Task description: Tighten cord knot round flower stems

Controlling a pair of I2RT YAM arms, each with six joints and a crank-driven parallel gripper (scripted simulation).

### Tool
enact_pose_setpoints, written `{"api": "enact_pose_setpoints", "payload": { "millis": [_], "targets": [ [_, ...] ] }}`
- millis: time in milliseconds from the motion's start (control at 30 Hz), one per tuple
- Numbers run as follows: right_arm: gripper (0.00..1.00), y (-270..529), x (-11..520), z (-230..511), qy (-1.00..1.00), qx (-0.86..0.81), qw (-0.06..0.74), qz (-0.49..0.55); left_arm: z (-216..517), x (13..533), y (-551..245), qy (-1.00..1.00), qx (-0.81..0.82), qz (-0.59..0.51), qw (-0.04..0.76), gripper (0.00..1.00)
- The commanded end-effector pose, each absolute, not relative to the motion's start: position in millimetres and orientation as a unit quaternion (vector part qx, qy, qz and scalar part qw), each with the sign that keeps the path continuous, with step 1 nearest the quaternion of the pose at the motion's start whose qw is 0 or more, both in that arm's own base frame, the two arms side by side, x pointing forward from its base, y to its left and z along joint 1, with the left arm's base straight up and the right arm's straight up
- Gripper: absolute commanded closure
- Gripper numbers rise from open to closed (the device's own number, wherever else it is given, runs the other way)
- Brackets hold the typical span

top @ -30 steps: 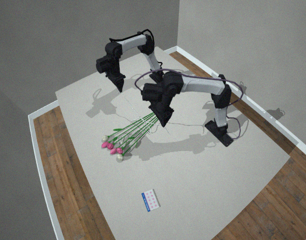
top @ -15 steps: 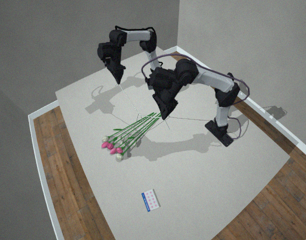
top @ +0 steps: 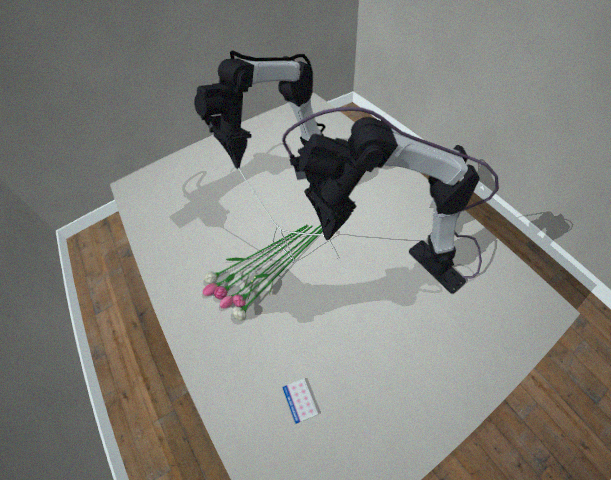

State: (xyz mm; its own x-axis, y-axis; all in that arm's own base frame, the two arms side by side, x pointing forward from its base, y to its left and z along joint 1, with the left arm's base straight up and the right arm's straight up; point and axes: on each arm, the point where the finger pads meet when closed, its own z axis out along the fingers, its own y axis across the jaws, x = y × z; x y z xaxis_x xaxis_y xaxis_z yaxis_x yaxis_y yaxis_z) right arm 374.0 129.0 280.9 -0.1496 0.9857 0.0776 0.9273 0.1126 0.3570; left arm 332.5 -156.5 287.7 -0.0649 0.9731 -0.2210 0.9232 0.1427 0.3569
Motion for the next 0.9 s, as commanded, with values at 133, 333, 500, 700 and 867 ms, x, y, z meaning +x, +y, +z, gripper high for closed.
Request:
{"api": "enact_pose_setpoints", "payload": {
  "millis": [133,333,500,700,867],
  "targets": [
    [1.00,123.4,375.1,297.8,0.735,0.645,0.102,0.182,297.4,327.1,-151.5,0.723,0.653,0.066,0.214,1.00],
    [1.00,117.2,371.6,300.9,0.735,0.644,0.104,0.185,295.4,324.9,-144.5,0.725,0.654,0.064,0.209,1.00],
    [1.00,110.5,372.7,300.8,0.735,0.644,0.104,0.185,294.9,323.1,-138.9,0.725,0.654,0.061,0.207,1.00],
    [1.00,100.4,376.1,297.5,0.736,0.644,0.102,0.182,295.7,324.1,-129.6,0.724,0.653,0.065,0.214,1.00],
    [1.00,85.1,381.0,297.7,0.735,0.644,0.105,0.185,295.6,322.1,-114.3,0.724,0.652,0.067,0.213,1.00]
  ]
}}
